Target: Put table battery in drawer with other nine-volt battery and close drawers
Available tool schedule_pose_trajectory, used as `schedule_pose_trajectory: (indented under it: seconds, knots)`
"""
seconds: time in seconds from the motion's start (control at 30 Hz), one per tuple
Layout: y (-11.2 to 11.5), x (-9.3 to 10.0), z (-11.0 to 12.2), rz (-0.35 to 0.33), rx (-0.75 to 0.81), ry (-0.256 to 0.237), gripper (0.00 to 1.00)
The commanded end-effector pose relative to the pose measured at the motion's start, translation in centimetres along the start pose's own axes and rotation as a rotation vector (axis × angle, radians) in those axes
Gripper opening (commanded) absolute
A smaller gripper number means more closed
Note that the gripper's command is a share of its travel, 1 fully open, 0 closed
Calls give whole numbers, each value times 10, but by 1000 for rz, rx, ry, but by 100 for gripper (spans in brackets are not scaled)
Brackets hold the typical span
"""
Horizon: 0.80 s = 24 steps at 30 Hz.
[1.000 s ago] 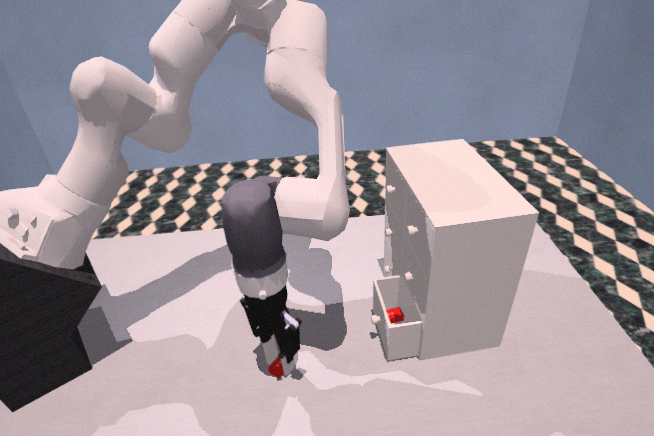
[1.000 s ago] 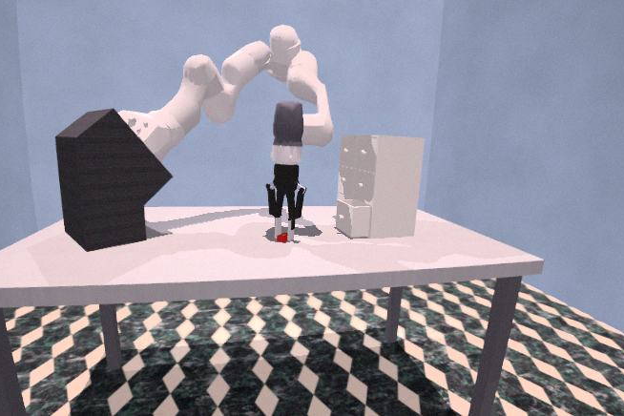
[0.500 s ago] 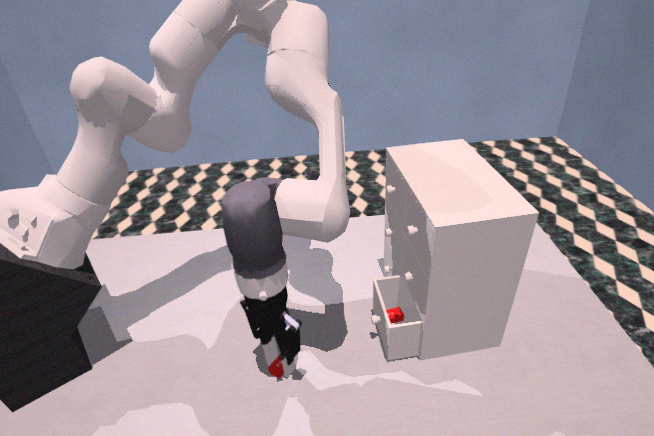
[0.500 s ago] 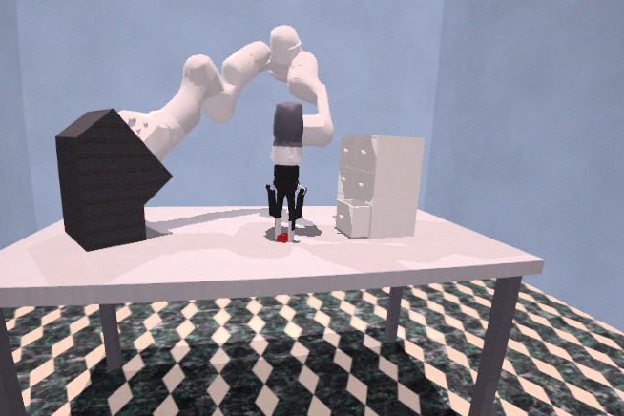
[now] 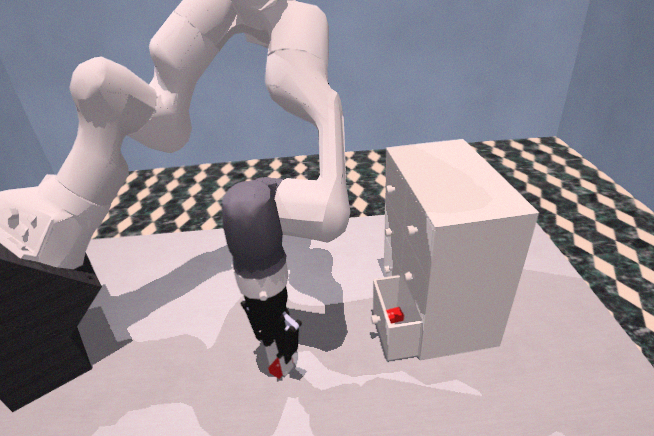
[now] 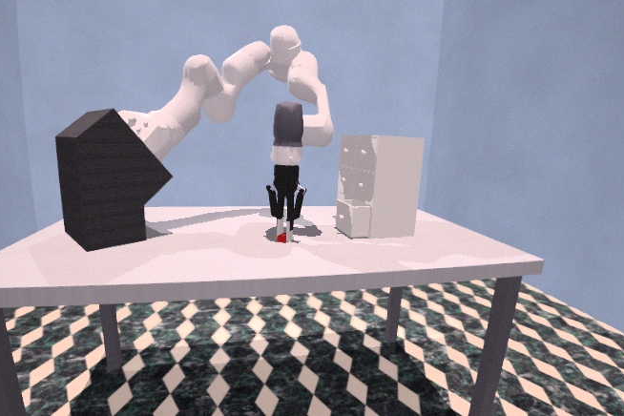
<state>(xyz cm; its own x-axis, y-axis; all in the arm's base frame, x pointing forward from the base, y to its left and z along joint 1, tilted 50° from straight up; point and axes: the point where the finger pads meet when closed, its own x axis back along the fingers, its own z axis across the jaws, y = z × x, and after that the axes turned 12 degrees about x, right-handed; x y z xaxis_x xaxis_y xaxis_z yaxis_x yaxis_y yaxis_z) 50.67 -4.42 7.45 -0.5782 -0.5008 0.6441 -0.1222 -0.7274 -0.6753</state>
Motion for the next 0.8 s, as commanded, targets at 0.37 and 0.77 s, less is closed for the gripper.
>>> schedule_pose_trajectory:
  seconds: [0.37, 0.77]
  knots:
    - [0, -1, 1, -2, 7, 1, 14]
    - [0, 76, 1, -2, 7, 1, 14]
